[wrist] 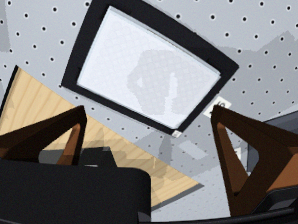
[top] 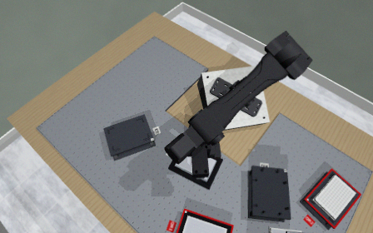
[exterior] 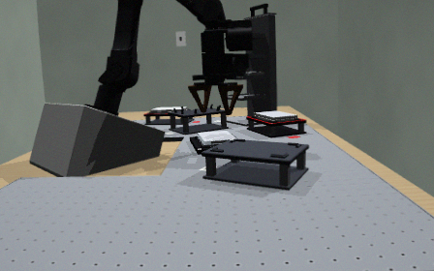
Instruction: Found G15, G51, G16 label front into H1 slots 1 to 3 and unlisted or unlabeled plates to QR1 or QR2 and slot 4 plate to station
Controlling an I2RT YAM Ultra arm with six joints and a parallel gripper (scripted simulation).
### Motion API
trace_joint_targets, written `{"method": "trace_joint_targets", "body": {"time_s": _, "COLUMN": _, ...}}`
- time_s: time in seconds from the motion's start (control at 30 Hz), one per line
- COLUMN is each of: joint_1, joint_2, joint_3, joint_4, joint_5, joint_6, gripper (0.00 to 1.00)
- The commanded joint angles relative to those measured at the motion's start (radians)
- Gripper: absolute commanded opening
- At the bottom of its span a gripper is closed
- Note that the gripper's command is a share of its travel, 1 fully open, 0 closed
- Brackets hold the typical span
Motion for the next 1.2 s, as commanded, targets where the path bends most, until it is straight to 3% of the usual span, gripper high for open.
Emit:
{"method": "trace_joint_targets", "body": {"time_s": 0.0, "joint_1": -0.002, "joint_2": -0.005, "joint_3": 0.004, "joint_4": -0.004, "joint_5": 0.000, "joint_6": -0.112, "gripper": 1.00}}
{"method": "trace_joint_targets", "body": {"time_s": 1.17, "joint_1": -0.002, "joint_2": -0.005, "joint_3": 0.004, "joint_4": -0.004, "joint_5": 0.000, "joint_6": -0.939, "gripper": 1.00}}
